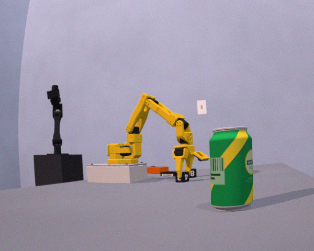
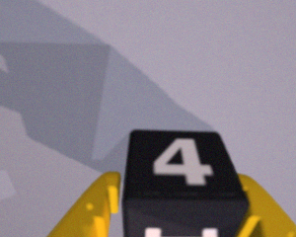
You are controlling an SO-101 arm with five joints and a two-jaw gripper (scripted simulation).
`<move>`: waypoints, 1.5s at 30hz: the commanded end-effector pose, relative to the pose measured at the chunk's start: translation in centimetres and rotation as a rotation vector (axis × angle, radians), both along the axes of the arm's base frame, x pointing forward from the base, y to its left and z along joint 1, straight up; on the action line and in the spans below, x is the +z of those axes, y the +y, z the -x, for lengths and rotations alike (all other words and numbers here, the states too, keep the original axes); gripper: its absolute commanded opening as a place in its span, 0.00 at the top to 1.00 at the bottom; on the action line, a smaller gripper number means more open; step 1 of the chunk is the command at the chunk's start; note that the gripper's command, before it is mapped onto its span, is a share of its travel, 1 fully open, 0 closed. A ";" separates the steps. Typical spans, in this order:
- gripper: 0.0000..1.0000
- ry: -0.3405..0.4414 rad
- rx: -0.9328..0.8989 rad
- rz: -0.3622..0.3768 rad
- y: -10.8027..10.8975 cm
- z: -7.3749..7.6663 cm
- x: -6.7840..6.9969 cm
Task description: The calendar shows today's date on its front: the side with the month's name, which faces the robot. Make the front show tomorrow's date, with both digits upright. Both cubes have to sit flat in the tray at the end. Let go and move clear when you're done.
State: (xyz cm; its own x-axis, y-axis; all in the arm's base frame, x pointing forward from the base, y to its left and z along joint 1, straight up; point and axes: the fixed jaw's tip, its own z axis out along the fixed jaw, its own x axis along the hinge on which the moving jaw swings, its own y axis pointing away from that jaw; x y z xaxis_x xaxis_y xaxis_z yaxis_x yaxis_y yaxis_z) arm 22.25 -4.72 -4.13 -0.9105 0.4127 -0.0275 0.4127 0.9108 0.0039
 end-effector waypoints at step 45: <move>1.00 0.016 0.000 -0.005 -0.1 0.5 -0.3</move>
